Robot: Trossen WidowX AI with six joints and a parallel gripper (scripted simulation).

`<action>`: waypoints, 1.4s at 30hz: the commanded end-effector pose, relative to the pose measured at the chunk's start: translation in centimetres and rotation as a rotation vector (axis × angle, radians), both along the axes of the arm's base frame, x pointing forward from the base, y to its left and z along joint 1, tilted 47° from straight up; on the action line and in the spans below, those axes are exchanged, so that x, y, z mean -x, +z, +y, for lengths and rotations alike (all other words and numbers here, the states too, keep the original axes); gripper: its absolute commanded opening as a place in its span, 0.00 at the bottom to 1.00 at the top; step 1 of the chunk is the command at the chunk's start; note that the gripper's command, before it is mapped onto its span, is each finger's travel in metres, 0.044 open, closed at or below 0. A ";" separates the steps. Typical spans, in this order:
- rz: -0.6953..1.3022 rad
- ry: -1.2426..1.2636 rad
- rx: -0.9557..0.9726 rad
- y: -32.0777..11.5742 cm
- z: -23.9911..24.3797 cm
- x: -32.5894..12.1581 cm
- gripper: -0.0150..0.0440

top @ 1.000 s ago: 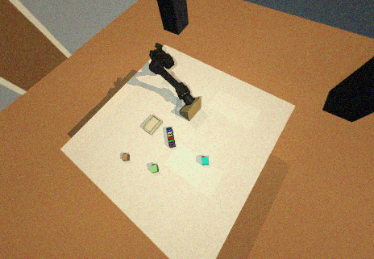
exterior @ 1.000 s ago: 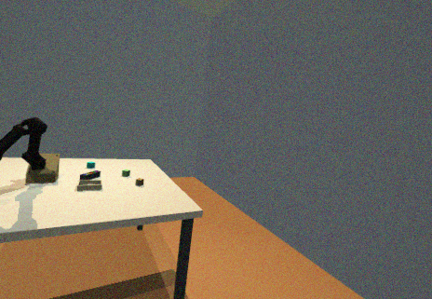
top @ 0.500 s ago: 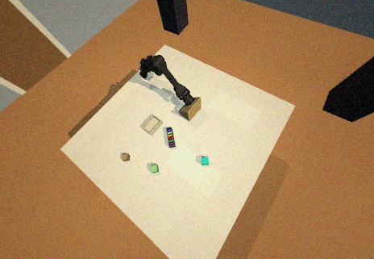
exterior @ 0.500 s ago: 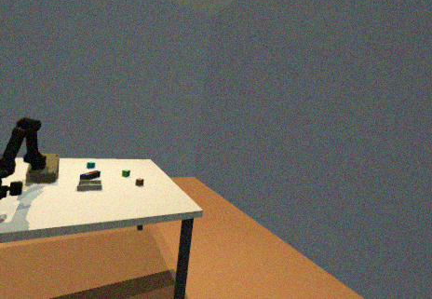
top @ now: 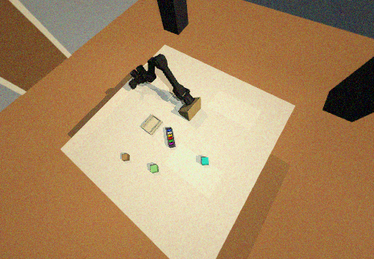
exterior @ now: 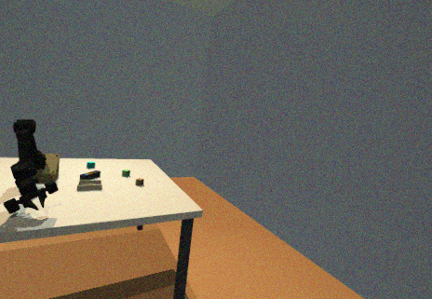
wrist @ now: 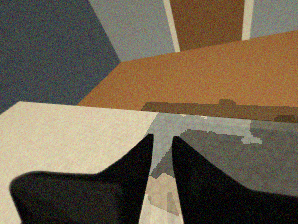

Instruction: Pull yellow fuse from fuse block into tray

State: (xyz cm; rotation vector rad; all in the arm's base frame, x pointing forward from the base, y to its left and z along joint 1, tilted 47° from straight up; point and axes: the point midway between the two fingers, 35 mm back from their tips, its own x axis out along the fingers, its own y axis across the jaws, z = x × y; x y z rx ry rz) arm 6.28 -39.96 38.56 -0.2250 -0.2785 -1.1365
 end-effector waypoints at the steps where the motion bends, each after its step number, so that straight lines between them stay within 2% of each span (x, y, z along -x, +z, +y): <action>1: -0.045 0.086 -0.075 -0.7 -0.1 -4.4 0.38; 10: -0.100 0.288 -0.339 -5.1 1.7 -15.4 0.38; 22: -0.073 0.461 -0.755 -13.2 8.8 -27.3 0.38; 27: -0.038 0.456 -0.878 -16.2 11.0 -29.4 0.38; 32: 0.030 0.486 -1.026 -19.3 16.0 -32.5 0.38; 37: 0.162 0.427 -1.211 -25.0 21.7 -33.8 0.38; 42: 0.325 0.300 -1.333 -30.4 26.9 -33.2 0.38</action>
